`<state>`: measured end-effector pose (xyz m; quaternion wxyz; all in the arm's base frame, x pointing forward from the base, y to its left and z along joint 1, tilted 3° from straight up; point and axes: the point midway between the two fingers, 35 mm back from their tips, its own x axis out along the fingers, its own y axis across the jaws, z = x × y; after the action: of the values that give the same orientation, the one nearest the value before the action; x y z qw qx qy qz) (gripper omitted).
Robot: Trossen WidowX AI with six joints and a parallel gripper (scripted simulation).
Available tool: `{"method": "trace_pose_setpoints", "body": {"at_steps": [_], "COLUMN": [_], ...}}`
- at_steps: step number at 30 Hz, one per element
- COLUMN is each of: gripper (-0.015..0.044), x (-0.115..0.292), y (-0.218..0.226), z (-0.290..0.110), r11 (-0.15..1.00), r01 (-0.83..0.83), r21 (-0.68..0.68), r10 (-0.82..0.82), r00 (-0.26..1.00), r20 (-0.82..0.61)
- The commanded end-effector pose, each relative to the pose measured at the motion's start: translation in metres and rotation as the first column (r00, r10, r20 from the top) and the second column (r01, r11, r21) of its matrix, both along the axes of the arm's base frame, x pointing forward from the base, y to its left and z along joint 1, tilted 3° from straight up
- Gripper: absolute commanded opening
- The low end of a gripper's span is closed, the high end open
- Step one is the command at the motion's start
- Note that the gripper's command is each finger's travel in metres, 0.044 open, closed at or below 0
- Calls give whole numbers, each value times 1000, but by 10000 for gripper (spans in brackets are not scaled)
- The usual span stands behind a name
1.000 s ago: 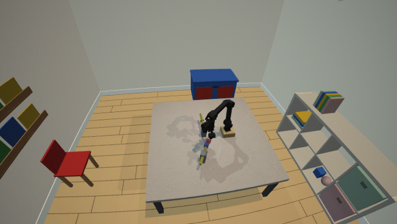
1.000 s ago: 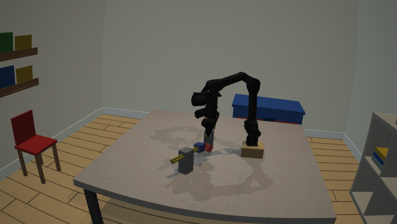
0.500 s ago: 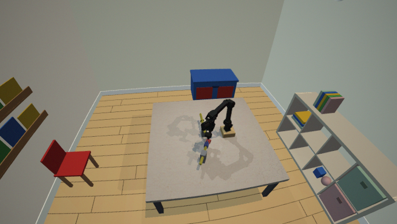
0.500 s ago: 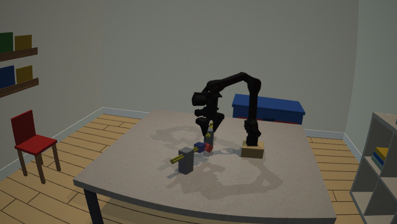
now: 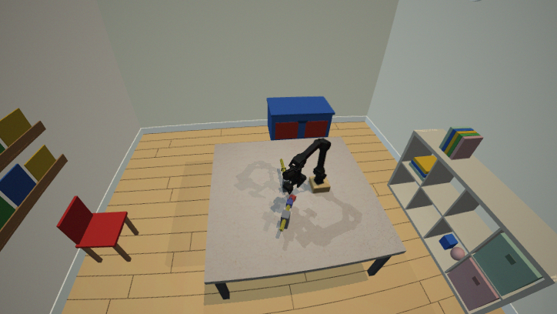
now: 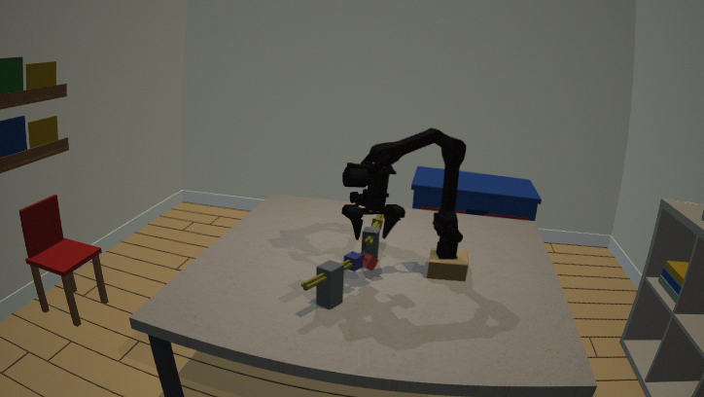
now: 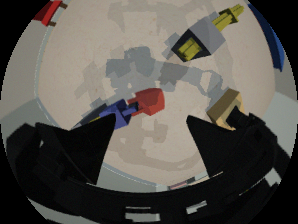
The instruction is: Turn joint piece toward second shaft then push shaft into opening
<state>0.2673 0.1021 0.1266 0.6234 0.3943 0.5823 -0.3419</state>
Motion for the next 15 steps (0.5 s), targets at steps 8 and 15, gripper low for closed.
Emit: {"method": "trace_pose_setpoints", "body": {"at_steps": [8,15], "gripper": [440,440], "x": [-2,-3], "y": [-1,-2], "z": [-2,-4], "r11": [939,843], "r01": [338,527], "r21": [69,110], "r10": [-339,-528], "r00": [941,849], "r20": [3,-13]}}
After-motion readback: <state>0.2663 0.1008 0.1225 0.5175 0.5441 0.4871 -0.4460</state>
